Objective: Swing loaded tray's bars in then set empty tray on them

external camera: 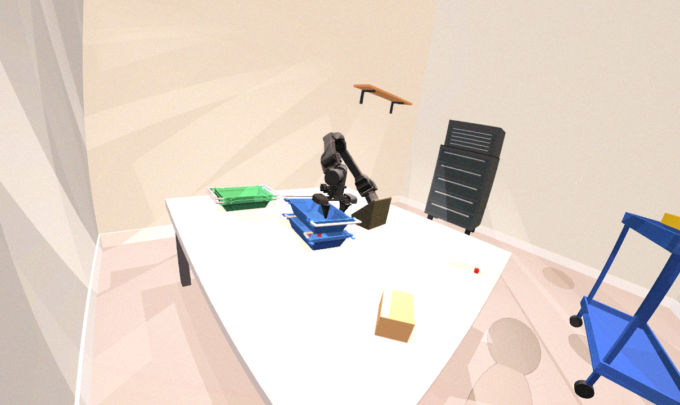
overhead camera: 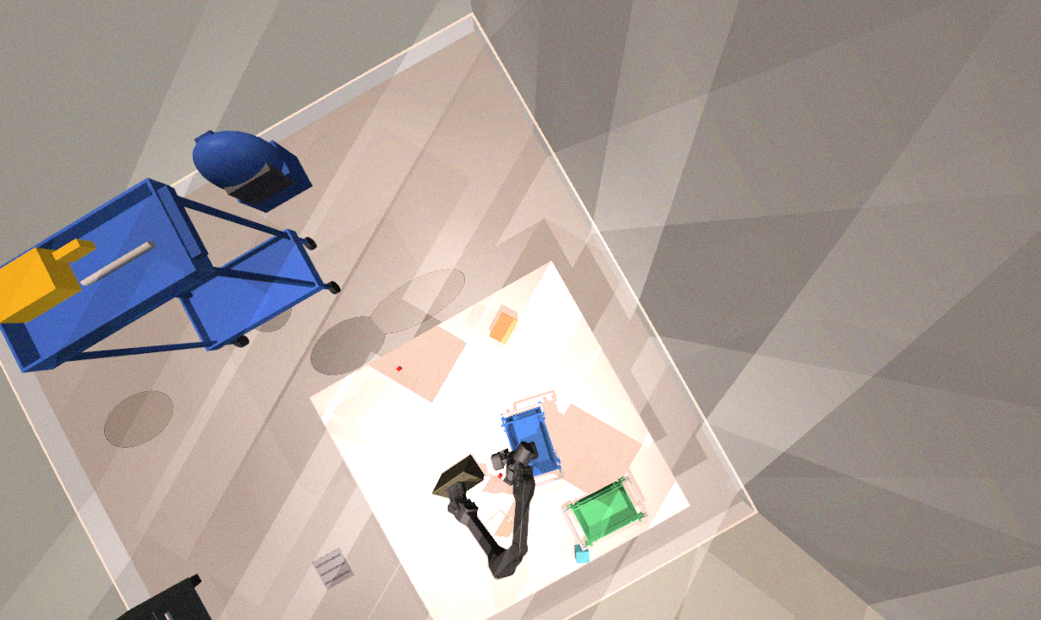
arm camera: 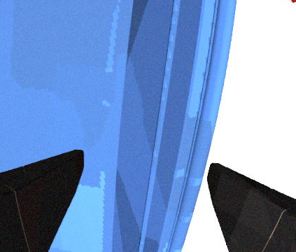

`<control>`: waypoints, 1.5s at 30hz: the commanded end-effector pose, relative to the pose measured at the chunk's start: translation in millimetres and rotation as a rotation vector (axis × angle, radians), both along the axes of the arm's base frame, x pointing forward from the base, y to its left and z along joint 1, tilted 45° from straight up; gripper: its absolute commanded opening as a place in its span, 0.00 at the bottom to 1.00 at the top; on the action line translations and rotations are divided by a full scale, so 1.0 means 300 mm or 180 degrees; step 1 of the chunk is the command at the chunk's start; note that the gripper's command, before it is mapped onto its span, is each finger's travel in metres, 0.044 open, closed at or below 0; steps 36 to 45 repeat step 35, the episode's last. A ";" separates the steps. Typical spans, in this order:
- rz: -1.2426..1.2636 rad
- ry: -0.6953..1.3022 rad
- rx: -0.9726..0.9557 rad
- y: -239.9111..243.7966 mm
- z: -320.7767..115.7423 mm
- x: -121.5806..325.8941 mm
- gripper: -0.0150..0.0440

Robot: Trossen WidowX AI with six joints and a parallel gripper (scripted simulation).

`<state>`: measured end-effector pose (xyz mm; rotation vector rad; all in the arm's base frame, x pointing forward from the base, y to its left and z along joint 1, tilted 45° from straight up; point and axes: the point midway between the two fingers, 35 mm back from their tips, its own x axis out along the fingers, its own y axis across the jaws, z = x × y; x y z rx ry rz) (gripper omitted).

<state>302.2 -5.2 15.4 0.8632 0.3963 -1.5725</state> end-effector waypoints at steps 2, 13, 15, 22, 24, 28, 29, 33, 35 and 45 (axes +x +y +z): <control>0.0013 0.0036 0.0004 0.000 -0.002 -0.006 0.93; 0.0001 0.0002 0.0002 0.007 0.006 0.002 1.00; 0.0003 0.0004 0.0007 0.023 0.020 0.005 1.00; 0.0012 0.0019 0.0026 0.123 0.113 0.016 1.00; 0.0013 0.0024 0.0027 0.152 0.143 0.016 1.00; 0.0014 0.0034 0.0025 0.209 0.205 0.008 1.00; 0.0014 0.0036 0.0023 0.223 0.221 0.006 1.00; 0.0013 0.0042 0.0016 0.257 0.261 -0.004 1.00; 0.0013 0.0042 0.0016 0.257 0.261 -0.004 1.00; 0.0013 0.0042 0.0016 0.257 0.261 -0.004 1.00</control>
